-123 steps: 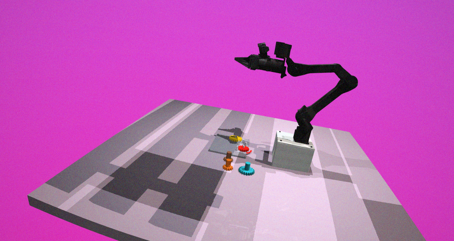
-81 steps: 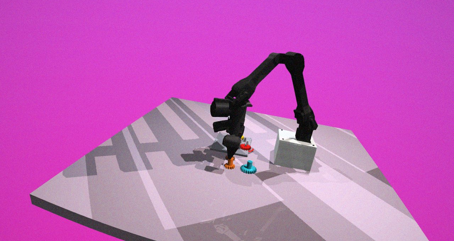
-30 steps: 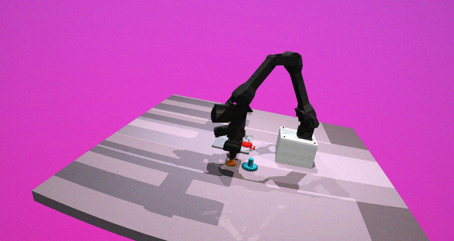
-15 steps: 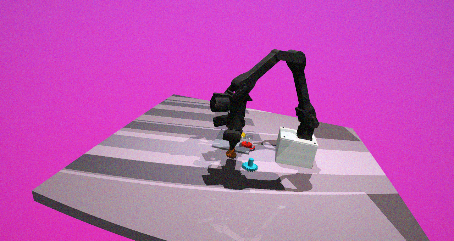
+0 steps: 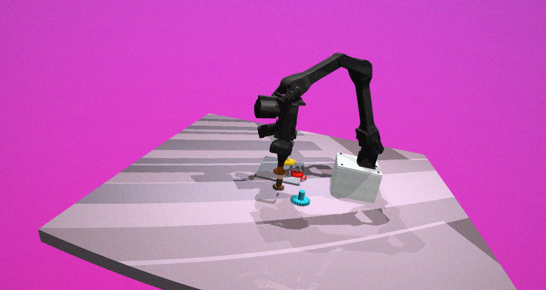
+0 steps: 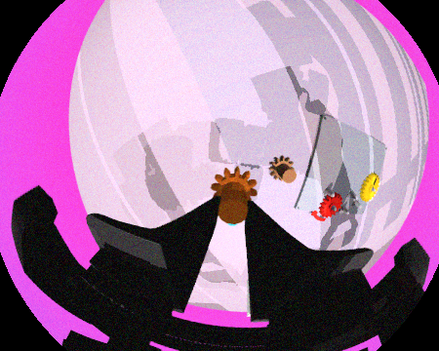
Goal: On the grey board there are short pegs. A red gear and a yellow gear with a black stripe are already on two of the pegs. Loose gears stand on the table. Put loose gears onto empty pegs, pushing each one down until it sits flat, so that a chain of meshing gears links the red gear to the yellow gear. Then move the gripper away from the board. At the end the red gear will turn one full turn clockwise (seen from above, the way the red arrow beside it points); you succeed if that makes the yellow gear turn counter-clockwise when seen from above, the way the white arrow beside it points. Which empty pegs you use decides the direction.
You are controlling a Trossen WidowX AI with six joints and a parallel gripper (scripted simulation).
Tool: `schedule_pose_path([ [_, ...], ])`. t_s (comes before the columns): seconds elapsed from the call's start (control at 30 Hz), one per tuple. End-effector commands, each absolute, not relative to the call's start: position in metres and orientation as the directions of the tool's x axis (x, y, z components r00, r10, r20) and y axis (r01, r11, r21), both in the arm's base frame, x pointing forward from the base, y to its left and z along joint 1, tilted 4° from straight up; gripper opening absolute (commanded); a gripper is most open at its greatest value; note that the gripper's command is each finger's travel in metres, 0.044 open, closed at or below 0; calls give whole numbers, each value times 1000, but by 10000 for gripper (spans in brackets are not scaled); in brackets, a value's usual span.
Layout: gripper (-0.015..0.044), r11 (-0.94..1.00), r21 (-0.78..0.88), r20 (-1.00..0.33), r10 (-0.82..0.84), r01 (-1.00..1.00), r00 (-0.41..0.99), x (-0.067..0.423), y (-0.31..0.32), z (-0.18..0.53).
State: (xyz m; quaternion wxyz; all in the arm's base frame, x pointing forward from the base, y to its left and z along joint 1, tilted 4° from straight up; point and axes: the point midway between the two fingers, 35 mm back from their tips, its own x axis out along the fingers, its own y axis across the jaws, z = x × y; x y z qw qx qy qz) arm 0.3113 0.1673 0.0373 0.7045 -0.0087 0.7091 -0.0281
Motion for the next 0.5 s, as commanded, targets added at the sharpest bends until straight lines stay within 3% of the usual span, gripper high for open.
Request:
schedule_pose_path([
  [0.0,0,998,-46,-999,-47,34,5,312,168,53],
  [0.47,0,998,-47,-999,-47,34,5,308,166,86],
])
